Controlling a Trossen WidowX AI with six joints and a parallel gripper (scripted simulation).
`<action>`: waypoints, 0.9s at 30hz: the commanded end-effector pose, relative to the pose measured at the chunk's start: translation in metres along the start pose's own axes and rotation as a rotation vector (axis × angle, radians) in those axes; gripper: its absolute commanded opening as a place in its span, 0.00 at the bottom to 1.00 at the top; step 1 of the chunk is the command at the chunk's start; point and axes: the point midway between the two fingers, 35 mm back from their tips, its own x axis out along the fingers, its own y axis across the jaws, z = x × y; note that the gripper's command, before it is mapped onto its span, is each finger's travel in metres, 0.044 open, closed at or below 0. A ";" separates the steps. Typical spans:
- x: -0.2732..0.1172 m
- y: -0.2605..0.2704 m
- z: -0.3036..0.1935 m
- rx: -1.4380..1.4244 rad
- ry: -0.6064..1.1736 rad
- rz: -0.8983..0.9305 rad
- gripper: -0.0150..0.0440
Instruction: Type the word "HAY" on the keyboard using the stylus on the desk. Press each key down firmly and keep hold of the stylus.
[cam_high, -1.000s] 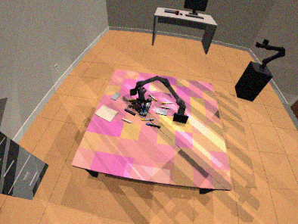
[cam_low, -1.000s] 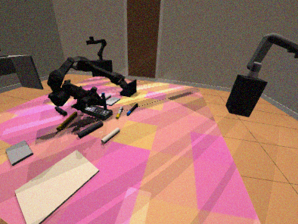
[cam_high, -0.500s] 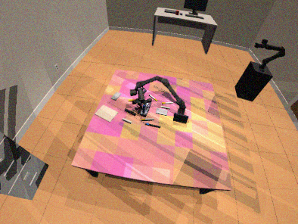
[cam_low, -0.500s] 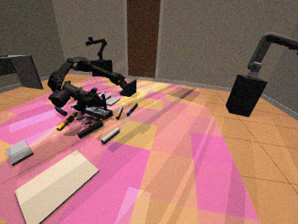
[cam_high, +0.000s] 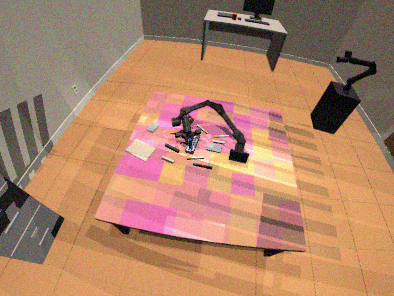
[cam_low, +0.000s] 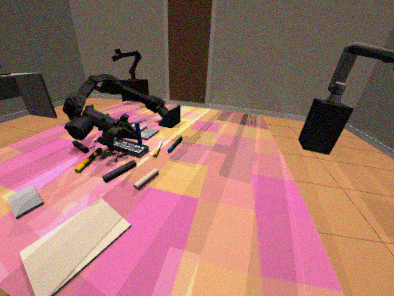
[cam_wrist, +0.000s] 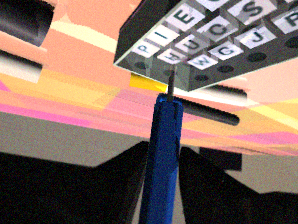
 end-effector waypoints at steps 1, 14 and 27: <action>-0.013 -0.001 -0.021 0.000 0.003 0.004 0.39; -0.017 -0.003 -0.024 0.003 -0.005 0.022 0.37; -0.057 -0.019 -0.011 0.129 -0.006 0.239 0.25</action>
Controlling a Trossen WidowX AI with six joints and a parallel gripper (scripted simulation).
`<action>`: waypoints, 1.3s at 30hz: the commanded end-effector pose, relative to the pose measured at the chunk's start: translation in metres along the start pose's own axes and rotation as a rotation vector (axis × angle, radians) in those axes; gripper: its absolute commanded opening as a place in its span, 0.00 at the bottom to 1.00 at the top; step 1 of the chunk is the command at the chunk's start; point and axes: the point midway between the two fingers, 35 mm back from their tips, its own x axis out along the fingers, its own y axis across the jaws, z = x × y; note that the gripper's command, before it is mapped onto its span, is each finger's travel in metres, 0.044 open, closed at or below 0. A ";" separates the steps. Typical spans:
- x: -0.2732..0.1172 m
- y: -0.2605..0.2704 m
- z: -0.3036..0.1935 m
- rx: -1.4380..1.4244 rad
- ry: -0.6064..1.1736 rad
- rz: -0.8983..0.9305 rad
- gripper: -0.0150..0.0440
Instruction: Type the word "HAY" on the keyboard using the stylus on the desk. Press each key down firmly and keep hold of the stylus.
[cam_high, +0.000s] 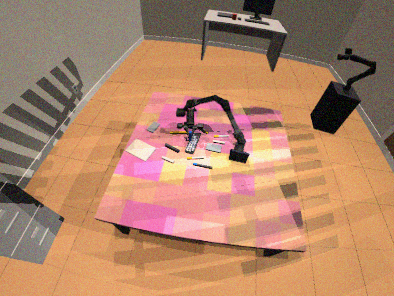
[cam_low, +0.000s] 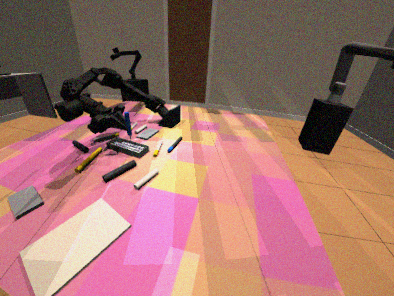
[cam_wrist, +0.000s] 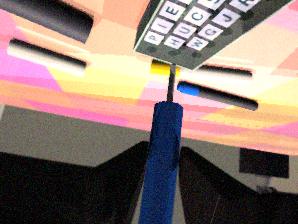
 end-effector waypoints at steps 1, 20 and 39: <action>-0.013 -0.006 0.006 0.055 0.007 0.069 0.25; -0.050 -0.020 0.019 0.176 0.013 0.276 0.25; -0.042 -0.021 0.032 0.176 0.013 0.276 0.25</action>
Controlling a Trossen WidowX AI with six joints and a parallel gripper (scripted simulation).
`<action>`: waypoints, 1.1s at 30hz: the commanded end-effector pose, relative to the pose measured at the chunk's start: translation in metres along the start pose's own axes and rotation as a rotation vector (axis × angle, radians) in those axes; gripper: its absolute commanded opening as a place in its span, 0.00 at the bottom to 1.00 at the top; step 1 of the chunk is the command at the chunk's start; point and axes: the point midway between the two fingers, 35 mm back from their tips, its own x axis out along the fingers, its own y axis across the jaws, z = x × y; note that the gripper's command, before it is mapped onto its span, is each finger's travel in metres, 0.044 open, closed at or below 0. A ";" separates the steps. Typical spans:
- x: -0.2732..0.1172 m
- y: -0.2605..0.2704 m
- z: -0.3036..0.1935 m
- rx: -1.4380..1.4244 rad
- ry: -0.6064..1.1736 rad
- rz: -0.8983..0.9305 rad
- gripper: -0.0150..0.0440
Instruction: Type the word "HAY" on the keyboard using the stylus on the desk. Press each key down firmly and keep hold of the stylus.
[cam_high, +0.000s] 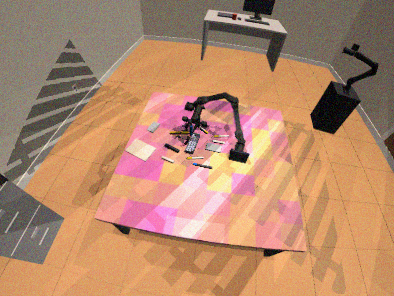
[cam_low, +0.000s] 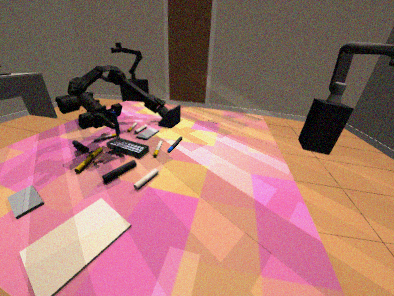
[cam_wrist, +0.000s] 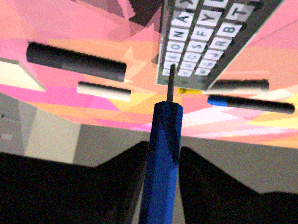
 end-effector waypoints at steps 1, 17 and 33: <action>0.005 -0.002 0.004 -0.002 0.005 -0.009 0.25; 0.013 -0.002 0.019 -0.002 0.004 -0.009 0.25; 0.015 -0.003 0.018 -0.002 0.004 -0.009 0.34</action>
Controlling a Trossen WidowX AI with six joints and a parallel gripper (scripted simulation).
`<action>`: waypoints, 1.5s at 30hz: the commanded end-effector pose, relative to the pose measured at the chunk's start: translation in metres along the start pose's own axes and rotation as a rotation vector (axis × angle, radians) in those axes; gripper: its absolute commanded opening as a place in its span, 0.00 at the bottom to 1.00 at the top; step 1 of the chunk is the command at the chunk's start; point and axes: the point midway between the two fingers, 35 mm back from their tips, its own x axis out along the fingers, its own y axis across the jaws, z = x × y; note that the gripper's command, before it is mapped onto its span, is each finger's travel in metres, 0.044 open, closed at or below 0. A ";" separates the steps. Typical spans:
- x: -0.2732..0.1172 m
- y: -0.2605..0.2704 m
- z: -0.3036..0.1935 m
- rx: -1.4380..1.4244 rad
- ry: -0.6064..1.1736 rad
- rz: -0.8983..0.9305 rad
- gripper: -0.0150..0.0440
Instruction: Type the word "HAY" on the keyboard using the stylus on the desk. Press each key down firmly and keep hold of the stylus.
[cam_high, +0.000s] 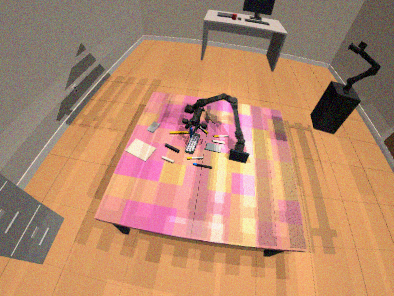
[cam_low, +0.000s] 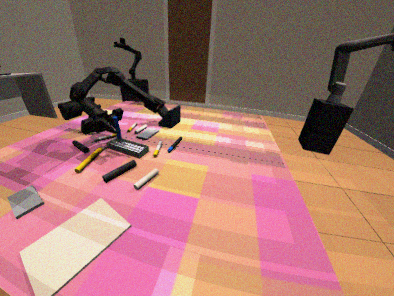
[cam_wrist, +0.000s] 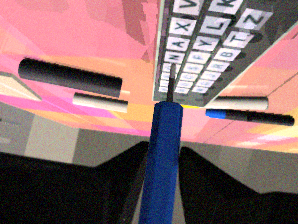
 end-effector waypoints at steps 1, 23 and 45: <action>0.004 -0.002 -0.001 -0.003 0.005 -0.005 0.39; 0.005 -0.002 -0.001 -0.003 0.005 -0.005 0.39; 0.009 -0.003 0.005 -0.003 0.005 -0.005 0.39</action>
